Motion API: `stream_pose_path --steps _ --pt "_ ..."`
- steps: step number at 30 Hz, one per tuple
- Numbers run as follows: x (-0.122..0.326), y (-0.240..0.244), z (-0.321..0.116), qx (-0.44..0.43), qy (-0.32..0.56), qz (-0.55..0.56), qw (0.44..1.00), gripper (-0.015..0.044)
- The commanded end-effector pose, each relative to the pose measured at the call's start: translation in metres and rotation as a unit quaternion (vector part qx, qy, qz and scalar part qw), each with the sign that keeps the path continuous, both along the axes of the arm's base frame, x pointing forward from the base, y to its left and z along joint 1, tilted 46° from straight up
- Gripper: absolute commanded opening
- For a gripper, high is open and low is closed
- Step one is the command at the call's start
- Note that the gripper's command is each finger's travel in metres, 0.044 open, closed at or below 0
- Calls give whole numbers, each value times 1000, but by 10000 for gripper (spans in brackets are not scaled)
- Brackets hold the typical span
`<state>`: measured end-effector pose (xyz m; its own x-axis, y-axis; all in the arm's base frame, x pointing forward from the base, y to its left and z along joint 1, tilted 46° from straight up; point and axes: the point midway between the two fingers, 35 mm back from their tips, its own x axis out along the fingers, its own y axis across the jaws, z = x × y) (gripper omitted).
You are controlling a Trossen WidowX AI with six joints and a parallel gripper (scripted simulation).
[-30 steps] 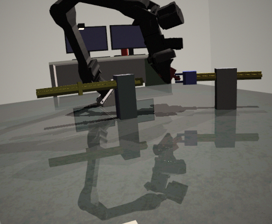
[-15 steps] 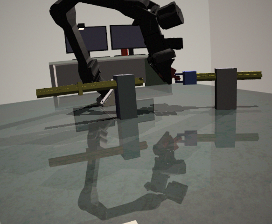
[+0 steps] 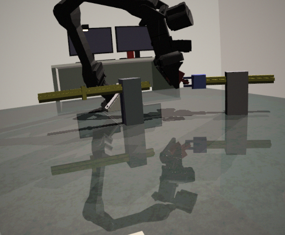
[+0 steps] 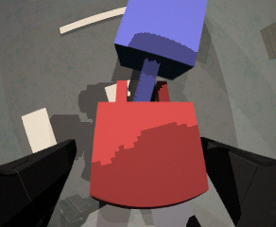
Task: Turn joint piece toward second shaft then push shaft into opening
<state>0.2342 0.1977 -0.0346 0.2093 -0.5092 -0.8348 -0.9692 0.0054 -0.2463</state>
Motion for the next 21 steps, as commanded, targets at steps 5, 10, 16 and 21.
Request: stream_pose_path --steps 5,10,16,21 --pt "-3 18 17 -98 -5 -23 995 440" --pt "-4 19 19 -108 -6 -24 994 440" --pt "-6 18 19 -106 -3 -25 994 440" --pt "-9 44 42 -66 -52 -64 994 440"
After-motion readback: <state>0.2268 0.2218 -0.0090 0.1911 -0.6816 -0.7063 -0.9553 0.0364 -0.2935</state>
